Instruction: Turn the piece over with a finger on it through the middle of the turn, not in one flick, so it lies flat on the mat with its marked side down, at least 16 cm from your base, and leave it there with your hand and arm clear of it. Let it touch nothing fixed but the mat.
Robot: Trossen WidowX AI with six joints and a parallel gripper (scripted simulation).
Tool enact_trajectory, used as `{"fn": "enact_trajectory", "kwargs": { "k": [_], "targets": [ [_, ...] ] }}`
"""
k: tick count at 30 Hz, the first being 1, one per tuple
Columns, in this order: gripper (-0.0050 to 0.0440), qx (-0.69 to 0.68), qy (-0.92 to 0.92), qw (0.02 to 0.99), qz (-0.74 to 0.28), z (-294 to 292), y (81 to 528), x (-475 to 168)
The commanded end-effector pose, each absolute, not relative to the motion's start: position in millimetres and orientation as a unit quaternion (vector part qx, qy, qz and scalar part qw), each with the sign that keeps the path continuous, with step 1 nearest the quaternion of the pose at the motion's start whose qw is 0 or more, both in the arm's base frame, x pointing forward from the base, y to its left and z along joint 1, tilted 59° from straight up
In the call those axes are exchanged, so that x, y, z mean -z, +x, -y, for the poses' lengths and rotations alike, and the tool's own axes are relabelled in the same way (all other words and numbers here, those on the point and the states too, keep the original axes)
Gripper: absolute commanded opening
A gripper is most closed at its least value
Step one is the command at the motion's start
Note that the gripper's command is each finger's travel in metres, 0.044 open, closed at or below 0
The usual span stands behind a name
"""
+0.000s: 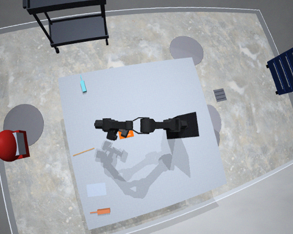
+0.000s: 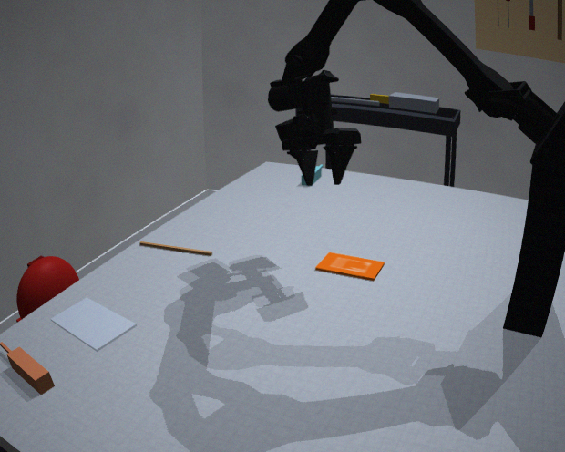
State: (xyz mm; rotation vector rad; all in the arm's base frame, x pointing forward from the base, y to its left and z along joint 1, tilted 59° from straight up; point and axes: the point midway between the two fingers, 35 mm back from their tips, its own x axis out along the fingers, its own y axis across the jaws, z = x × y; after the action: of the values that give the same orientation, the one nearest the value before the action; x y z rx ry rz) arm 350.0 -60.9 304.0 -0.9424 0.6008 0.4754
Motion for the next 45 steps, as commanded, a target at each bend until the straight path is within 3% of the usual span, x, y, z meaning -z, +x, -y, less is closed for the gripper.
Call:
{"fn": "enact_trajectory", "kwargs": {
  "k": [1,3,17,20,34,45],
  "targets": [
    [0.0440,-0.210,-0.403,0.834,-0.312,62,360,-297],
    [0.0440,-0.217,-0.424,0.828,-0.295,62,354,-301],
    [0.0440,-0.093,-0.198,0.873,-0.437,64,397,-266],
    [0.0440,-0.105,-0.218,0.873,-0.423,65,391,-272],
    [0.0440,0.070,-0.019,0.858,-0.509,59,431,-230],
    [0.0440,0.058,-0.031,0.861,-0.504,59,428,-234]
  ]
}}
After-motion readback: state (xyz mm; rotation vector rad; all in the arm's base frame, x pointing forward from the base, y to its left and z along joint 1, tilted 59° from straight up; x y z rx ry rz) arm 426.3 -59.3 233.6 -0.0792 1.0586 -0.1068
